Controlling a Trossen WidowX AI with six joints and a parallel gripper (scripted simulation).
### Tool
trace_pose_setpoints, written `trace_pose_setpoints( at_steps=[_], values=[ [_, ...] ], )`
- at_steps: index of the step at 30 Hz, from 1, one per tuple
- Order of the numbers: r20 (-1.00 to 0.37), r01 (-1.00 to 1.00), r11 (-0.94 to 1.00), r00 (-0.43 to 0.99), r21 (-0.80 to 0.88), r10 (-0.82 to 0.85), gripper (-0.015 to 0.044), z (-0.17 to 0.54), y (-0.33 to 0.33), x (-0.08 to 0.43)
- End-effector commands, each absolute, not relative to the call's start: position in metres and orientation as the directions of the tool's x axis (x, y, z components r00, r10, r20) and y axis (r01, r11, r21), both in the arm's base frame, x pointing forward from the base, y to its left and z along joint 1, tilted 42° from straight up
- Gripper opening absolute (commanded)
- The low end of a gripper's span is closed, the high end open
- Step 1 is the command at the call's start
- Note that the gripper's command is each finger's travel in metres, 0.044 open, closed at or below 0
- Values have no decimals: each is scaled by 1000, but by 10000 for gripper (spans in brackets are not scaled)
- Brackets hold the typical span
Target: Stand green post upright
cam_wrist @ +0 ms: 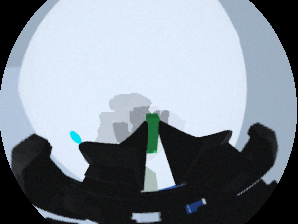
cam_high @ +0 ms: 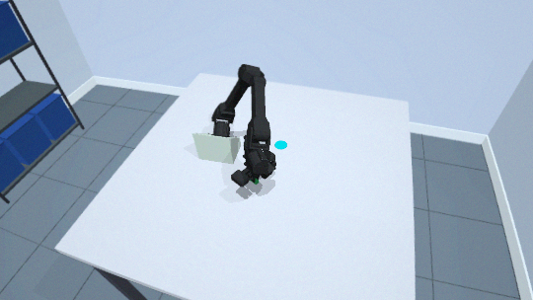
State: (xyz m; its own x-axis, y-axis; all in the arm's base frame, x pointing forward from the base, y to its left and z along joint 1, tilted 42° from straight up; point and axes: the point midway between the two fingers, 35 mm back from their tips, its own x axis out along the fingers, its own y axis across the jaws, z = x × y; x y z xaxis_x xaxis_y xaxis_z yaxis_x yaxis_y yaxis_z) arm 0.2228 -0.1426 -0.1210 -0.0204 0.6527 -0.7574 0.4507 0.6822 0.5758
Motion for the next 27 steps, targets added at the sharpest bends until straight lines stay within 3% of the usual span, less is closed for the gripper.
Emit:
trace_pose_setpoints(
  at_steps=[1, 27],
  values=[
    [-762, 444, 688, -18, 574, 647, 23, -109, -154, 223],
    [-774, 443, 699, -18, 562, 633, 23, -53, -148, 242]
  ],
)
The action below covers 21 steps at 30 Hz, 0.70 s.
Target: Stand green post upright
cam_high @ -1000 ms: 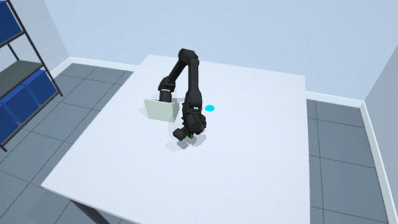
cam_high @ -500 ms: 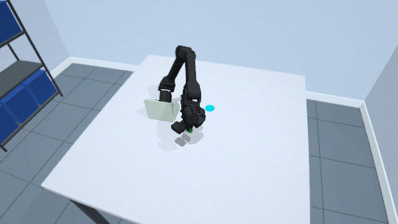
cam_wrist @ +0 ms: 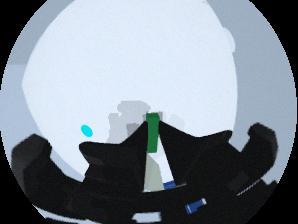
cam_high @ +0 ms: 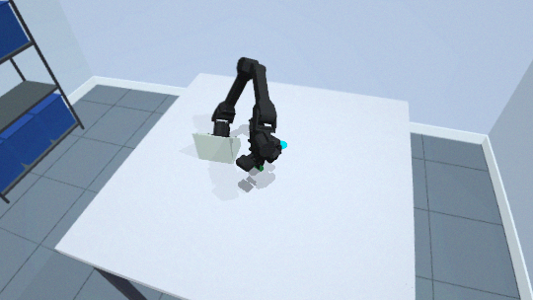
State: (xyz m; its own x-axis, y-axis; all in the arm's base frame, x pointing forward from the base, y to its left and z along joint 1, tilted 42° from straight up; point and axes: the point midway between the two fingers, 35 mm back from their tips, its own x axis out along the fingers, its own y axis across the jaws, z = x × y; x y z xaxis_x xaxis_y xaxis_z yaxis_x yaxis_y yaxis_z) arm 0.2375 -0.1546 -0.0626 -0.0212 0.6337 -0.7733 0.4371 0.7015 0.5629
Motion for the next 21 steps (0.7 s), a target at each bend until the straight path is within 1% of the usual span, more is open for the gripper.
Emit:
trace_pose_setpoints(
  at_steps=[1, 21],
  values=[
    [-774, 443, 699, -18, 561, 633, 23, -51, -146, 244],
    [-783, 438, 708, -14, 554, 622, 23, -4, -105, 267]
  ],
)
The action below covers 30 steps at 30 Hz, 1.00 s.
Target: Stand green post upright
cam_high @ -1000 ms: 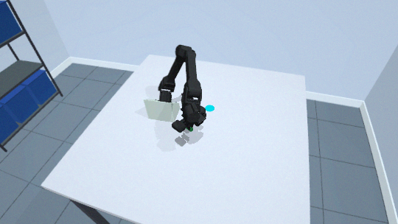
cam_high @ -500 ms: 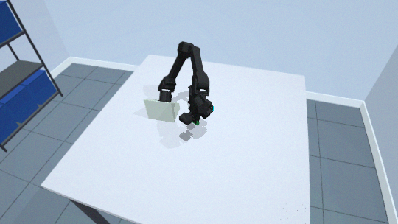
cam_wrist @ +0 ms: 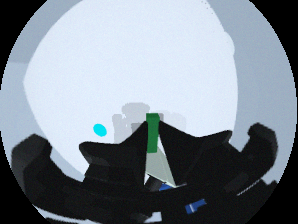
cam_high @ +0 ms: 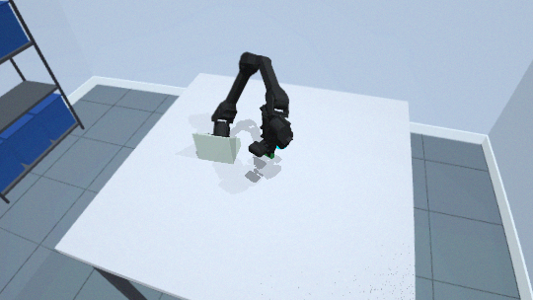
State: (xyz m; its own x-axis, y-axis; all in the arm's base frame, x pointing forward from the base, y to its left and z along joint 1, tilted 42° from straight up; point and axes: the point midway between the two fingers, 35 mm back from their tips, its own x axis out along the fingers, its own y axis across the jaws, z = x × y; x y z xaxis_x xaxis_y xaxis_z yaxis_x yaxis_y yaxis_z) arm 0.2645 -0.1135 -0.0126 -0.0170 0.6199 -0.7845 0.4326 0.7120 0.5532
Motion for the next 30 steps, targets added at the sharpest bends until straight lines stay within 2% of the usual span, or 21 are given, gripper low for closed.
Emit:
trace_pose_setpoints(
  at_steps=[1, 30],
  values=[
    [-783, 437, 708, -14, 554, 621, 23, -1, -103, 268],
    [-778, 422, 708, -9, 566, 628, 23, 63, -32, 277]
  ],
)
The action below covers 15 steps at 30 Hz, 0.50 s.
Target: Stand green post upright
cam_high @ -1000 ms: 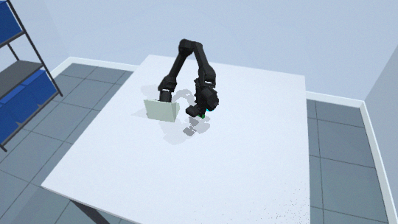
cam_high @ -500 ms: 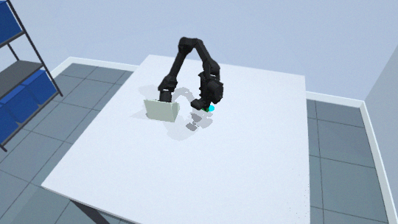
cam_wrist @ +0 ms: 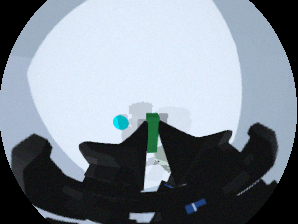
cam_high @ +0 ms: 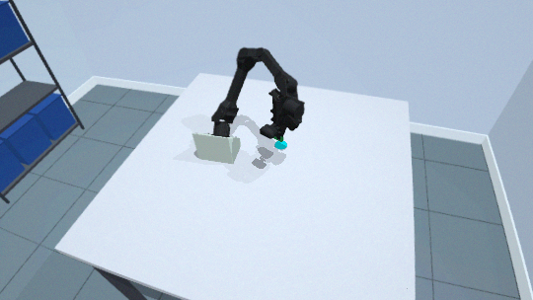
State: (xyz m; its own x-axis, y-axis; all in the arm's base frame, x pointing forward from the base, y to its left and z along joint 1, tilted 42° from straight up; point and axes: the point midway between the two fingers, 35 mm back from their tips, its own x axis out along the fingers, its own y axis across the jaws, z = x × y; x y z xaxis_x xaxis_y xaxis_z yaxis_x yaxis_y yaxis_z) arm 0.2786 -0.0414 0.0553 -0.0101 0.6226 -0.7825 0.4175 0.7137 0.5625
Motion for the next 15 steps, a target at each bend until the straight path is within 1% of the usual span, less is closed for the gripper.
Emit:
trace_pose_setpoints(
  at_steps=[1, 15],
  values=[
    [-778, 422, 708, -9, 567, 628, 23, 65, -30, 277],
    [-768, 412, 703, -11, 580, 640, 23, 94, 6, 270]
  ],
)
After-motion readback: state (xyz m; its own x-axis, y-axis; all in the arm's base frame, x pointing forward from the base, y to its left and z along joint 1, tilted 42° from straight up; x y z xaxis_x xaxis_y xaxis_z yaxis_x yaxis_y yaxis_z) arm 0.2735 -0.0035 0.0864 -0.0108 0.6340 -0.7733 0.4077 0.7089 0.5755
